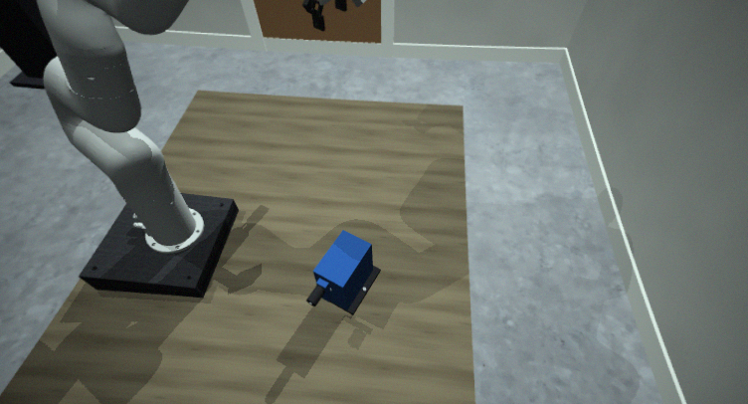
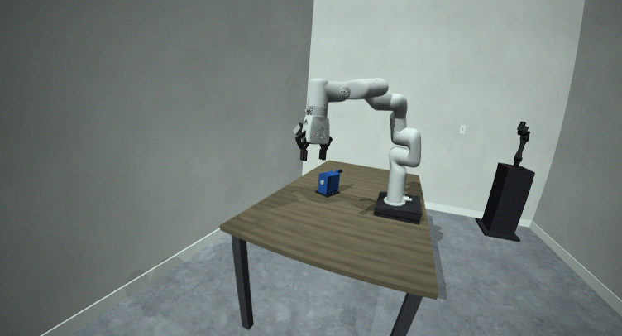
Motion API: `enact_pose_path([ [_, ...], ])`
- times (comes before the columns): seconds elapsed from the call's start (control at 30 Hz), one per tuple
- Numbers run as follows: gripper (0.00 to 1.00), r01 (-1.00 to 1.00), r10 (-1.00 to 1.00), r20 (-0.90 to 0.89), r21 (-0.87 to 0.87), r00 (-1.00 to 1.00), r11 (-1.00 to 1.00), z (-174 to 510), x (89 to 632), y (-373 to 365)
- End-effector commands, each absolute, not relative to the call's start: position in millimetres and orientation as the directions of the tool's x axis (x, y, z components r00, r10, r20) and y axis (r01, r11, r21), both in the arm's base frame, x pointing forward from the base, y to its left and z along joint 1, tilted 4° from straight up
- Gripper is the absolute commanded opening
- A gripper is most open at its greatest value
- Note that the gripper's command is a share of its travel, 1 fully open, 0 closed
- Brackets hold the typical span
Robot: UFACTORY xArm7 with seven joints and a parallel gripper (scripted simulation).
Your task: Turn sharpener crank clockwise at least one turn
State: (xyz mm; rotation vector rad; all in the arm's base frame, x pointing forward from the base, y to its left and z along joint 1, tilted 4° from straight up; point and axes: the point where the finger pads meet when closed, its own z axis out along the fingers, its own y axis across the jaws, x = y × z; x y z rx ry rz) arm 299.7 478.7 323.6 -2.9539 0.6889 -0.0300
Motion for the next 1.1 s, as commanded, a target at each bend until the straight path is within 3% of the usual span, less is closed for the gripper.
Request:
enact_pose_path([
  [0.0, 1.00, -0.451, -0.454, -0.002, -0.115, 0.891, -0.885, 325, 305, 475],
  [0.53, 1.00, -0.669, -0.677, 0.043, -0.114, 0.735, -0.734, 312, 399, 367],
  [1.07, 1.00, -0.805, -0.814, 0.063, -0.116, 0.578, -0.581, 300, 449, 271],
])
